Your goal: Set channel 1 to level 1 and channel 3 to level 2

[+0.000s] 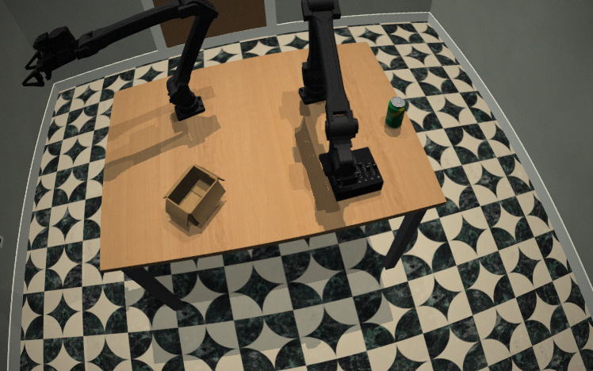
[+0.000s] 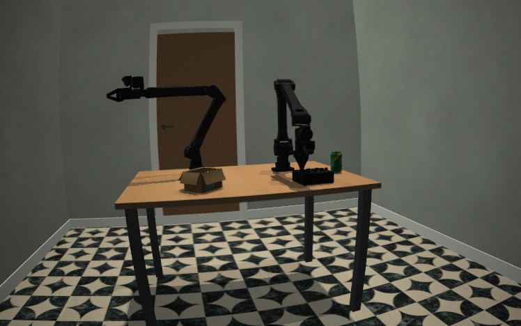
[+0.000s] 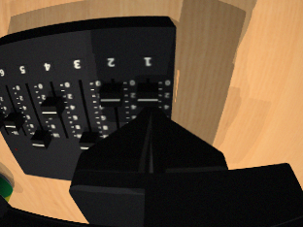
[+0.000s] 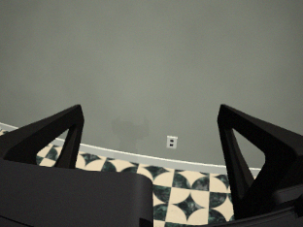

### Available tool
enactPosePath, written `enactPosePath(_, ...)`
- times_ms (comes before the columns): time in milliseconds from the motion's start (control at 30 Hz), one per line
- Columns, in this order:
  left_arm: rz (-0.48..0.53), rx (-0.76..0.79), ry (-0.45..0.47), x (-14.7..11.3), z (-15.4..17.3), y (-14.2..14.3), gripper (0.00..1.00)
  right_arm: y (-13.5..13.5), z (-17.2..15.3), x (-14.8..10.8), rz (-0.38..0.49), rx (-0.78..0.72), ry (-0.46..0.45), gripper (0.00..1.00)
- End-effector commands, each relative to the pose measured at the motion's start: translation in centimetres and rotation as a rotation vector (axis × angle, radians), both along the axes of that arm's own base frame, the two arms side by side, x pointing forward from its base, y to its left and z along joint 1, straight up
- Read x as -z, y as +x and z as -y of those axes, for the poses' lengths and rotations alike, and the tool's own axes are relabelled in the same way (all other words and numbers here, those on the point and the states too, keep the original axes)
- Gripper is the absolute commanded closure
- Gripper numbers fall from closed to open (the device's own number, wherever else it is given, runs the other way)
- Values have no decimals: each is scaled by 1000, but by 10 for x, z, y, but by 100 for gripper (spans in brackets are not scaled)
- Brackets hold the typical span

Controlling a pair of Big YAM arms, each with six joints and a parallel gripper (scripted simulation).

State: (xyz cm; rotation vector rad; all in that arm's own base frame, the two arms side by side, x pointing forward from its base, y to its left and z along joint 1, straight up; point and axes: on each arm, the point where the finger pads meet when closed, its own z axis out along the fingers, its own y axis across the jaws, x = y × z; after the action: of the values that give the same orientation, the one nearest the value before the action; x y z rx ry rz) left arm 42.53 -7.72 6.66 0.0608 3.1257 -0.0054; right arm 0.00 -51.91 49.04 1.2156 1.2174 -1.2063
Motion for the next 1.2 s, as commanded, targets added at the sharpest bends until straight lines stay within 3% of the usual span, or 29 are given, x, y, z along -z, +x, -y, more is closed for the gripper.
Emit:
enactPosePath(0,8,-5,1,-1,-3,16,100,-3,0,-24,8,3,-59,0)
enactPosePath(133,-26,-5,7,12,-5,-2,100,-3,0,-24,8,3,-59,0)
enactPosePath(633,-28,-5,7,11,-3,-7,100,-3,0,-24,8,3,-59,0)
enactPosePath(767,51,-5,-7,-28,1,16,100,-3,0,-24,8,3,-59,0)
enactPosePath(1067,52,-5,-7,-55,1,15,100,-3,0,-24,8,3,-59,0)
enactPosePath(1167,40,-5,-5,-52,1,14,100,-3,0,-24,8,3,-59,0)
